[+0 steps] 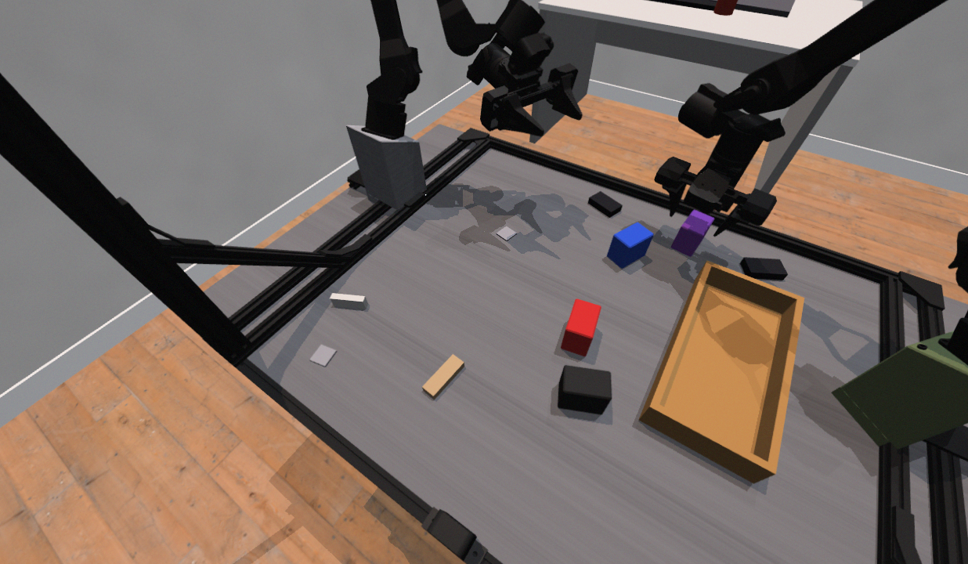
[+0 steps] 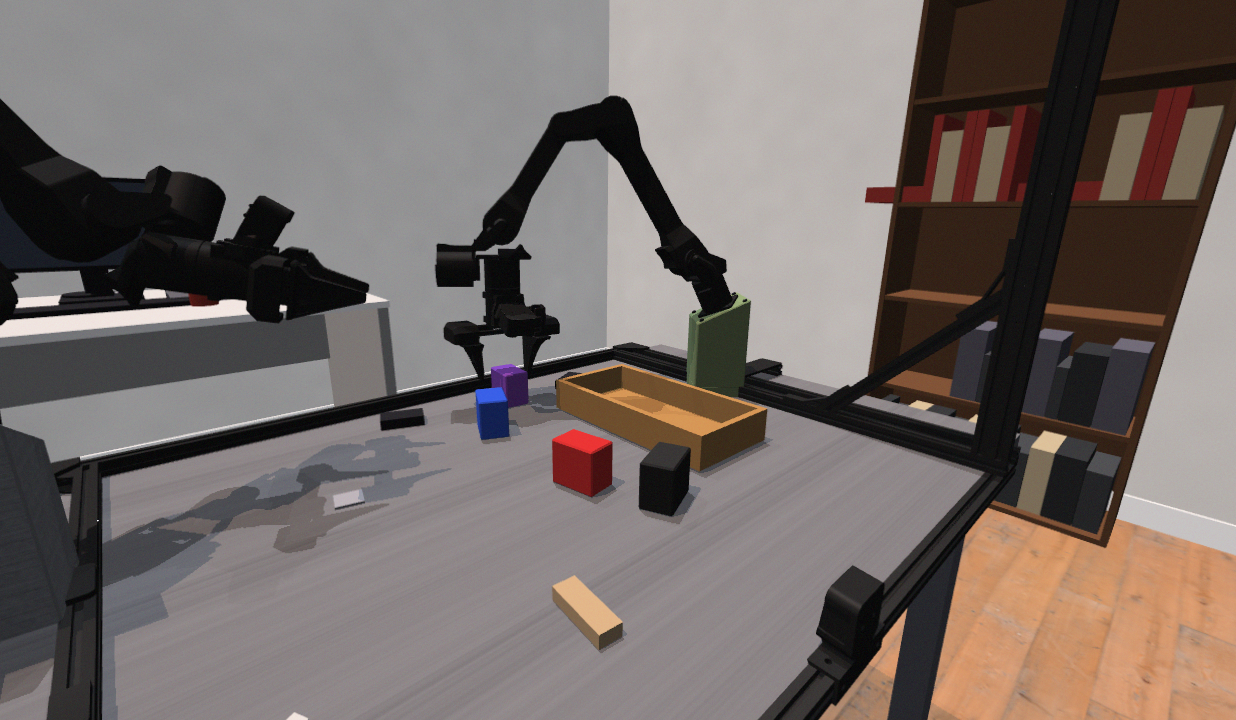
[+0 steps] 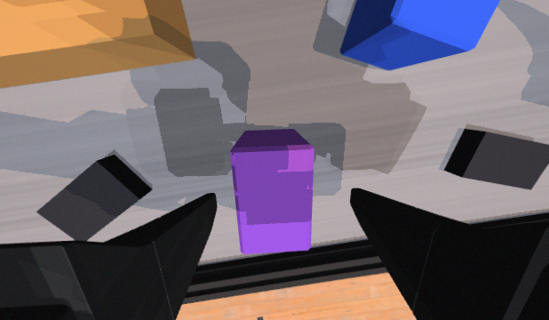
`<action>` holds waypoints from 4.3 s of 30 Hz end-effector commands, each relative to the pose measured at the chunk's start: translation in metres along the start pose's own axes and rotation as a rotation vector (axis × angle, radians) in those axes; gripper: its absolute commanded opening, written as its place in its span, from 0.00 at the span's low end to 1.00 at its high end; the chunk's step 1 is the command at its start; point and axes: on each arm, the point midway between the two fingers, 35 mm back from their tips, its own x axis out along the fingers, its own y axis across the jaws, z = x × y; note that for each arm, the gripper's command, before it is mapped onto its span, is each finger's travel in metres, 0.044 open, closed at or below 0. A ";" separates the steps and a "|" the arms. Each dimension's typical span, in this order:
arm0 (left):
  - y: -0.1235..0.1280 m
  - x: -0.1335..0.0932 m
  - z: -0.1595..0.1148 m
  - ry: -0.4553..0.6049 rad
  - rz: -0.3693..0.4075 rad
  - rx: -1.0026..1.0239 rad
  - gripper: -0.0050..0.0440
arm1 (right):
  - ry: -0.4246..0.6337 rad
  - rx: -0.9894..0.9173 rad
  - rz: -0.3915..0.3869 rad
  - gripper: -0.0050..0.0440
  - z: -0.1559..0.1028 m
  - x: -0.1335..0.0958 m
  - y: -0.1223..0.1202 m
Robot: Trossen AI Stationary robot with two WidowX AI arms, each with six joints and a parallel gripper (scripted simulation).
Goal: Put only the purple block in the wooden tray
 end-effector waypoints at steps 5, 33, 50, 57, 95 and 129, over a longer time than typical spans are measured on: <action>-0.001 0.000 0.000 -0.003 -0.004 0.004 0.92 | -0.006 -0.006 0.017 0.92 0.002 0.017 0.005; -0.001 0.000 0.000 -0.003 -0.004 0.004 0.92 | -0.002 -0.009 0.016 0.62 0.003 0.037 0.006; -0.001 0.000 0.000 -0.003 -0.004 0.004 0.92 | -0.002 -0.009 0.016 0.34 0.003 0.033 0.006; -0.001 0.000 0.000 -0.003 -0.004 0.004 0.92 | -0.002 -0.009 0.016 0.10 0.002 0.003 0.003; -0.001 0.000 0.000 -0.003 -0.004 0.004 0.92 | -0.030 0.001 0.054 0.10 0.120 -0.041 0.039; -0.001 0.000 0.000 -0.003 -0.004 0.004 0.92 | -0.006 -0.007 0.028 0.10 0.219 -0.047 0.134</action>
